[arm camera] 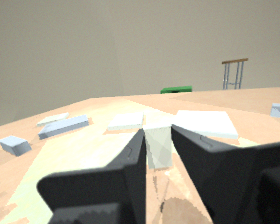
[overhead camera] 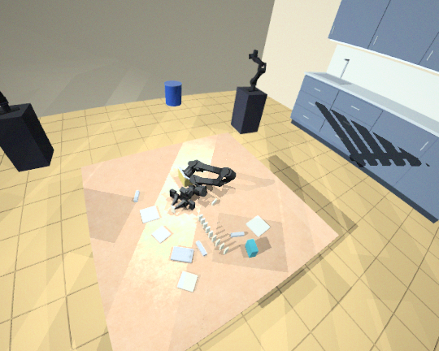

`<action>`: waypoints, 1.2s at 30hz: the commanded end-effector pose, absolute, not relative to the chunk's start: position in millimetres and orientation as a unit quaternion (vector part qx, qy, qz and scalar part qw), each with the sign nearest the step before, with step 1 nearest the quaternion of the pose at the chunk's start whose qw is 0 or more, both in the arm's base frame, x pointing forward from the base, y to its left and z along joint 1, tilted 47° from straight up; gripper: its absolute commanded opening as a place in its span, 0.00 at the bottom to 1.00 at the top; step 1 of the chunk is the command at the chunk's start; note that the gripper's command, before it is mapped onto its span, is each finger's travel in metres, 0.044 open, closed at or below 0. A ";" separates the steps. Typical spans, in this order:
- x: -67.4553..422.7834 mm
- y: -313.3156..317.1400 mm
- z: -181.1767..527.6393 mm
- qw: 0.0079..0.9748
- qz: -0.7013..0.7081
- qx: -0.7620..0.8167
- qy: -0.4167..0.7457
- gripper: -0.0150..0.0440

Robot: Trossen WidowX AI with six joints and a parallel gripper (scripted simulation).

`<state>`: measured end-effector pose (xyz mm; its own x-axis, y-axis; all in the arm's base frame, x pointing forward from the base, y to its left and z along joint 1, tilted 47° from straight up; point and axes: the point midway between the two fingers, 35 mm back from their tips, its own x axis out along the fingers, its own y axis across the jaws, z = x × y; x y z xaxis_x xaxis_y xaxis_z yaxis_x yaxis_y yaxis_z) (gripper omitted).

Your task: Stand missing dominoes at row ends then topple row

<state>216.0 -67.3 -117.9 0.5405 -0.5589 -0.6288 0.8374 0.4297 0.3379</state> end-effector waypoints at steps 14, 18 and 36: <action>216.0 -65.2 -119.9 0.819 -0.427 0.321 0.210 0.61; 216.0 -65.2 -119.9 0.819 -0.427 0.321 0.210 0.79; 222.2 -101.3 -86.5 0.819 -0.425 0.320 0.213 1.00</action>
